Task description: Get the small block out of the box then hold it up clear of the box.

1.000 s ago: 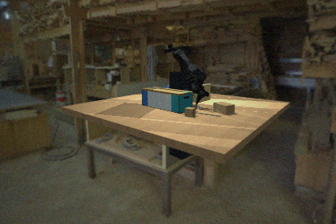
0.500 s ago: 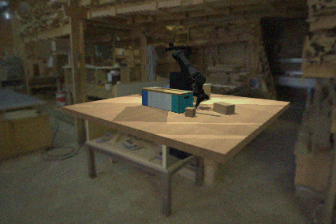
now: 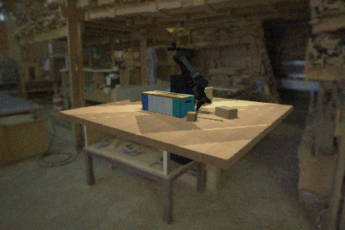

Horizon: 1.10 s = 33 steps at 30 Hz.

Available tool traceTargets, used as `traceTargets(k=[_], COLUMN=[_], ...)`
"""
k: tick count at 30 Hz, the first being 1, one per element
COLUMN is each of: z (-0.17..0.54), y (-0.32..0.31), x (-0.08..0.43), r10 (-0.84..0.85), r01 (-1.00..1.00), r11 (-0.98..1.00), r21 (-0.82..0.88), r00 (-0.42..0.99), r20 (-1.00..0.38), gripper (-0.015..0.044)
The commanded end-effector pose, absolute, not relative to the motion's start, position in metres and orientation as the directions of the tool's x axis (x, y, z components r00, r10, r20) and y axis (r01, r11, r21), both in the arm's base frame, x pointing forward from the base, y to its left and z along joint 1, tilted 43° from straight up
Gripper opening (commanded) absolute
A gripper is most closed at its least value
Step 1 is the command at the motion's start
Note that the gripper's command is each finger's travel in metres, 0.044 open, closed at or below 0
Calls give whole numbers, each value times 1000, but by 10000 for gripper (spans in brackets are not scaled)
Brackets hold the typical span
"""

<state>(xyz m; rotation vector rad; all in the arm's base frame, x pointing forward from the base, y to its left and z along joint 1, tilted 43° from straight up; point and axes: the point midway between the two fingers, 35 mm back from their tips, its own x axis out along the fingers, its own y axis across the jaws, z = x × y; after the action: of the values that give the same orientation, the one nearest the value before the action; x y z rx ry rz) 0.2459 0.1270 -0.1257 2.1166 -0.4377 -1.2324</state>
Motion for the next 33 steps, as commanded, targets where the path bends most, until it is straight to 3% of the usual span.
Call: traceTargets(k=[1, 14, 33], z=[-110, -82, -14], y=[145, 168, 209], x=[244, 238, 200], r10=[-556, -548, -362], r01=[38, 53, 533], r11=[-749, -750, -600], r21=[662, 660, 597], r00=[508, 509, 485], r20=[-658, -664, -796], gripper=[0, 0, 0])
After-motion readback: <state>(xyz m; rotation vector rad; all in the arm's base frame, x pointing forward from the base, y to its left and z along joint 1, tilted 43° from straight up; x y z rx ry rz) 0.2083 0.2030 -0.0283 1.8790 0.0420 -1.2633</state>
